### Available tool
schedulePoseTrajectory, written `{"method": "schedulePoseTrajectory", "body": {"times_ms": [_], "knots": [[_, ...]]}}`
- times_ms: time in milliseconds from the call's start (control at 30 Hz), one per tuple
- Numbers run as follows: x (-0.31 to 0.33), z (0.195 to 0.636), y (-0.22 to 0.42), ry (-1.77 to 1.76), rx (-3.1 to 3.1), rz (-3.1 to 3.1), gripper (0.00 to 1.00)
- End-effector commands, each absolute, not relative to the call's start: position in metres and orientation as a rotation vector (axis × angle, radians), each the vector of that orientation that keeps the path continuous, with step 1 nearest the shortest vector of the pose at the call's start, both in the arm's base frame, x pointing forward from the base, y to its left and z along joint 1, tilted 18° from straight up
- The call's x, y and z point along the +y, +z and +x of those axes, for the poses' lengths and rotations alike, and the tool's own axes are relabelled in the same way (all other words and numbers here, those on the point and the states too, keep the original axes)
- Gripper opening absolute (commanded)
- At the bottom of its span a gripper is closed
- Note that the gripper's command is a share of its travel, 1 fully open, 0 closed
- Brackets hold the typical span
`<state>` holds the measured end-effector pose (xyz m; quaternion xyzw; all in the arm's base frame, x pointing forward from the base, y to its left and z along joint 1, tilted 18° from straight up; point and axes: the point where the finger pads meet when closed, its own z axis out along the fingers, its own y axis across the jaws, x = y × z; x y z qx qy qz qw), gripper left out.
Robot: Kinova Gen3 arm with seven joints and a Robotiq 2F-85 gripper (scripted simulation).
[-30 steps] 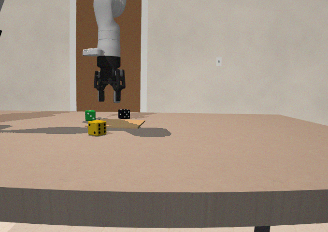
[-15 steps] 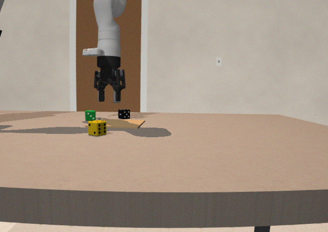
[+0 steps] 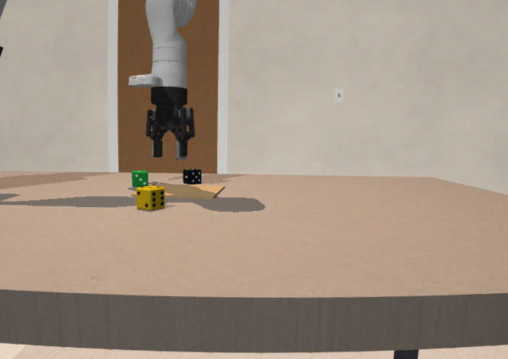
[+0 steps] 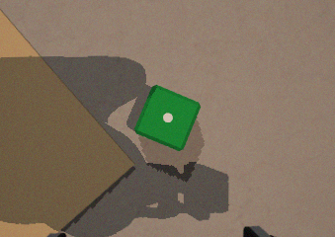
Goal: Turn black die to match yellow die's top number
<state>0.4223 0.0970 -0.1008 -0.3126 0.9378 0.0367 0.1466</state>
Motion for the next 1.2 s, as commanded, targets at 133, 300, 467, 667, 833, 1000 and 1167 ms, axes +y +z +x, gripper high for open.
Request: {"method": "schedulePoseTrajectory", "body": {"times_ms": [133, 300, 467, 667, 833, 1000, 1167], "knots": [[0.102, 0.435, -0.096, 0.103, 2.694, -0.902, 1.00], [0.107, 0.449, -0.091, 0.103, 2.694, -0.902, 1.00], [0.116, 0.471, -0.084, 0.103, 2.694, -0.902, 1.00], [0.126, 0.499, -0.074, 0.103, 2.694, -0.902, 1.00], [0.130, 0.510, -0.071, 0.103, 2.694, -0.902, 1.00], [0.135, 0.521, -0.067, 0.103, 2.694, -0.901, 1.00], [0.136, 0.524, -0.066, 0.103, 2.694, -0.902, 1.00]]}}
